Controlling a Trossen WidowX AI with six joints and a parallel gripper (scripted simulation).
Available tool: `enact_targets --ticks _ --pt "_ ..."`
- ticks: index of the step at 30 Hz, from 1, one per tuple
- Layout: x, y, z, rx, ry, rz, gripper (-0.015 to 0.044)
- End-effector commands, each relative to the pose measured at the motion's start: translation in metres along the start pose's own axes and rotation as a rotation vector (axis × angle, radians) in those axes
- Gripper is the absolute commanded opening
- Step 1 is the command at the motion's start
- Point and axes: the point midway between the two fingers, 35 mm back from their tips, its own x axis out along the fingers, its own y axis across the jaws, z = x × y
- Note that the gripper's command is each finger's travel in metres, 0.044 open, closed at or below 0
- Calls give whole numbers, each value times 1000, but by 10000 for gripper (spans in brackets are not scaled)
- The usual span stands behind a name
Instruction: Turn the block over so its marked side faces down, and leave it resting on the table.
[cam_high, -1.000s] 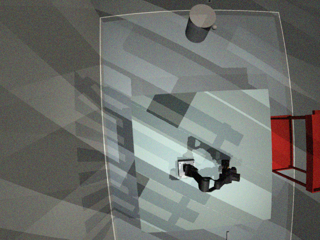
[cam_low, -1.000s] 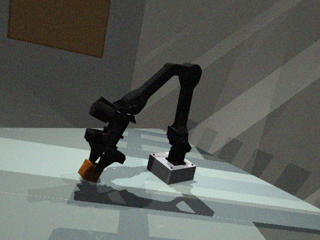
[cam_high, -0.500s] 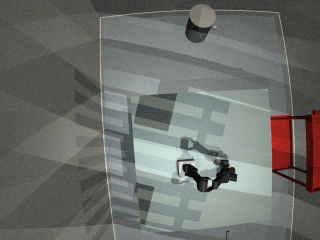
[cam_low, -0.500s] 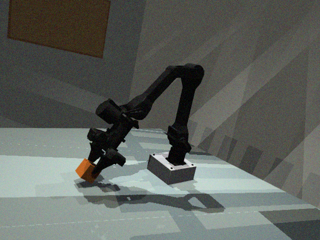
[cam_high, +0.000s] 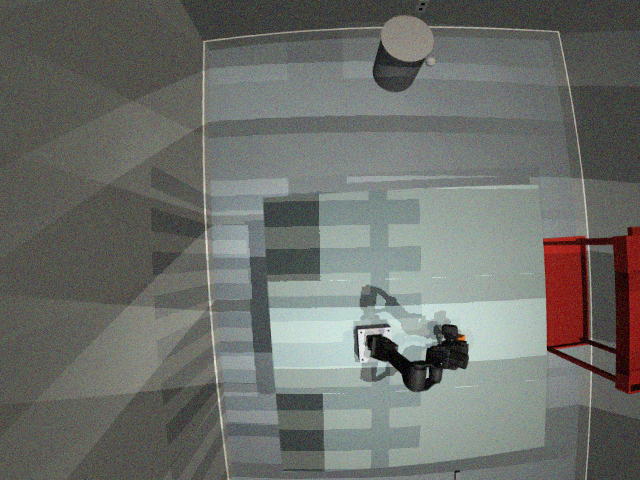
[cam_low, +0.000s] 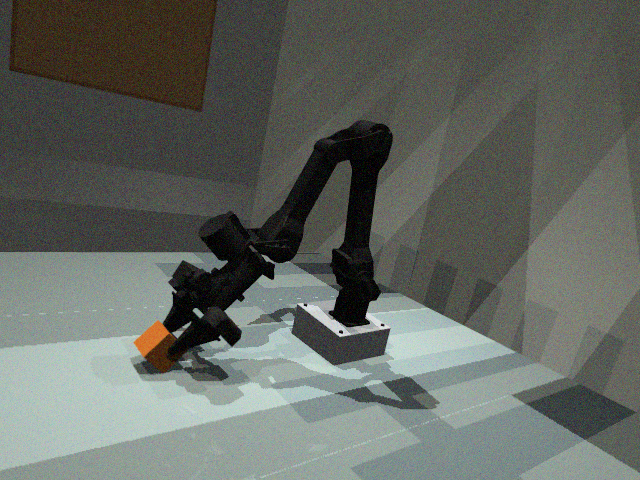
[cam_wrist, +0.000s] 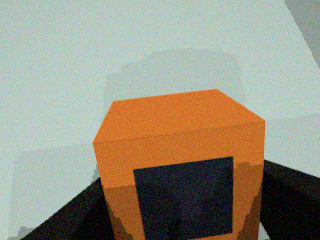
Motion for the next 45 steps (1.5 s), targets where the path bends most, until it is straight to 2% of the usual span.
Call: enact_targets --ticks 1,18,39,45 --pt "3 1 -10 7 -43 3 0" --pt "-10 5 -18 3 -265 9 0" --pt "-13 5 -16 3 -293 9 0" --pt "-13 5 -16 3 -293 9 157"
